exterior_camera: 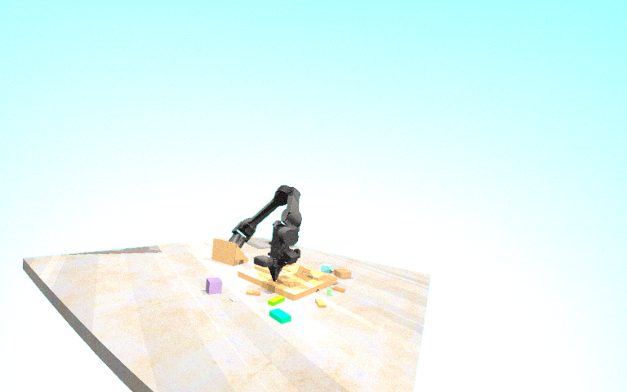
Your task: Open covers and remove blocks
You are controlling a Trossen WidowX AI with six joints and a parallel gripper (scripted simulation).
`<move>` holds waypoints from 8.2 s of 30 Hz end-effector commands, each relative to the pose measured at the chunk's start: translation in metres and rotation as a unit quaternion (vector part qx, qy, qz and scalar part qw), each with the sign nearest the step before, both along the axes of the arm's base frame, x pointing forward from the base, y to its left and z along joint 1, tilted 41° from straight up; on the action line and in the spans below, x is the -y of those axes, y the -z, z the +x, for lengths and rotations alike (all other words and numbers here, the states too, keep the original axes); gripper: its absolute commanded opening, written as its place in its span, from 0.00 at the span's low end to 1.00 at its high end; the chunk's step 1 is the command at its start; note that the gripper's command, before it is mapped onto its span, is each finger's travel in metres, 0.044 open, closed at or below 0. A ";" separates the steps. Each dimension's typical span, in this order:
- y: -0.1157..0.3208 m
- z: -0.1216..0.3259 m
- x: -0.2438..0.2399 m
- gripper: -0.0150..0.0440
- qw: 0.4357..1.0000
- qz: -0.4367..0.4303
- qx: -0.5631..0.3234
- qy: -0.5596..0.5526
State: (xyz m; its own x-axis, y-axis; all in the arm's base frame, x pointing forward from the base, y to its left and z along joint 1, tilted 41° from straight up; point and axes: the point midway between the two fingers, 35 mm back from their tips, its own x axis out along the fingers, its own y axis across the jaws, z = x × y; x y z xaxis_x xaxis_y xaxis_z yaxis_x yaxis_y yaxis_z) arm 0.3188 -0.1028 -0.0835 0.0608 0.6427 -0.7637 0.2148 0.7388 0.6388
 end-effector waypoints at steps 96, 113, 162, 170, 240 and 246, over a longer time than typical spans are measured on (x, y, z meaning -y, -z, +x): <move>-0.058 0.054 -0.064 0.25 1.000 0.005 0.002 0.000; -0.068 0.064 -0.060 0.25 1.000 0.004 0.002 0.000; -0.133 -0.017 -0.061 0.25 0.801 -0.032 0.387 -0.456; -0.143 -0.059 -0.077 0.25 0.578 -0.045 0.527 -0.621; -0.110 -0.096 -0.132 0.25 0.895 -0.020 0.287 -0.340; -0.106 -0.096 -0.136 0.25 0.895 -0.020 0.288 -0.340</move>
State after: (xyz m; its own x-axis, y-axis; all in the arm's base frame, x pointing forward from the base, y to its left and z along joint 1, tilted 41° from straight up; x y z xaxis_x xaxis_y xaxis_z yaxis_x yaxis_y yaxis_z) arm 0.2243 0.0297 0.0256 0.0605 0.6489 -0.7585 -0.6533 0.6003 0.4614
